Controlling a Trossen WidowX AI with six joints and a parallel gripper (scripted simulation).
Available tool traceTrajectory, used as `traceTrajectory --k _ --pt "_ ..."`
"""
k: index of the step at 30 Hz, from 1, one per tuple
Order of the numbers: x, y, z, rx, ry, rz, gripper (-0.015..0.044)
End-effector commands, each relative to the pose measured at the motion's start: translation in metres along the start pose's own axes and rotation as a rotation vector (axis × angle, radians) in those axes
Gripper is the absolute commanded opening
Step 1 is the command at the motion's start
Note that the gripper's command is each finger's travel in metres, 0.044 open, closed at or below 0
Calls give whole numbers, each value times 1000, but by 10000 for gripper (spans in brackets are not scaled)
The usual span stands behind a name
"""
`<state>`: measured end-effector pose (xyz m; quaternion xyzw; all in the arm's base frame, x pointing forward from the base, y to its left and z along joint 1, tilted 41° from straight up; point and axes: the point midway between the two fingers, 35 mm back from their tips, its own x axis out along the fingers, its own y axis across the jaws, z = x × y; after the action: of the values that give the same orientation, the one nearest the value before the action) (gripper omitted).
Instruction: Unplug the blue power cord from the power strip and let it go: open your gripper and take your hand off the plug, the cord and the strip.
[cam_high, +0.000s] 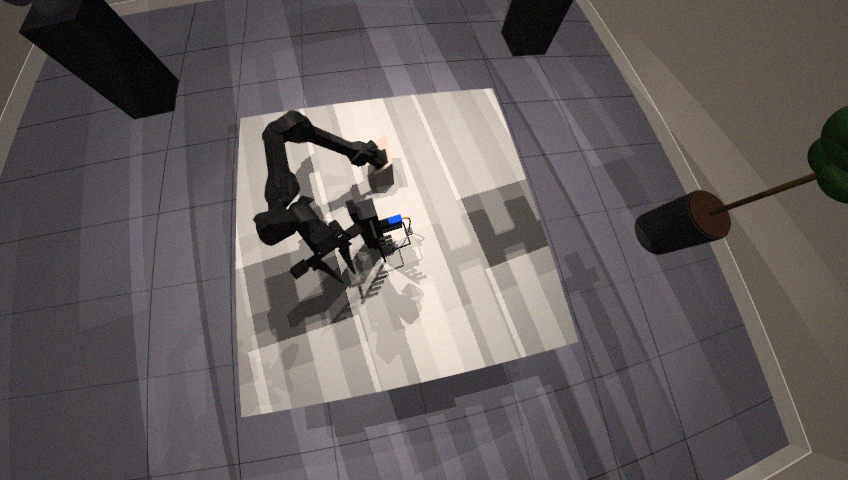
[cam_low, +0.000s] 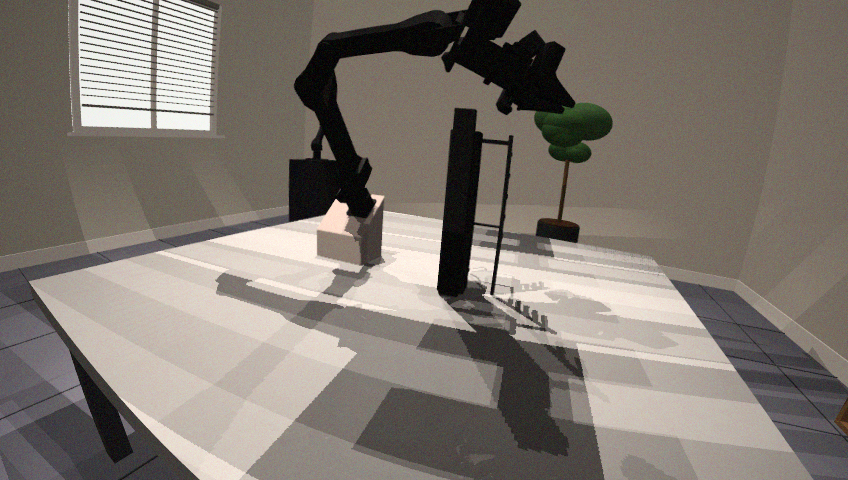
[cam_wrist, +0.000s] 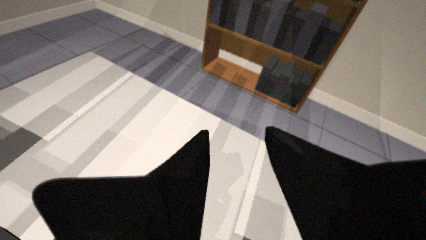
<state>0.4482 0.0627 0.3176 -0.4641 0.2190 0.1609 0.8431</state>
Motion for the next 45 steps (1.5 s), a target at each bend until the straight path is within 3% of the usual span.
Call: traceTrajectory --k 1,12,20,25,28,45 --pt "20 42 3 -76 56 97 160" --pt "45 161 -7 -327 252 369 160" --pt "35 249 -59 -566 534 607 160" --pt "9 292 -115 -814 821 773 160" --pt "-2 300 -130 -908 911 819 160" --pt "-5 288 -134 -909 911 819 160"
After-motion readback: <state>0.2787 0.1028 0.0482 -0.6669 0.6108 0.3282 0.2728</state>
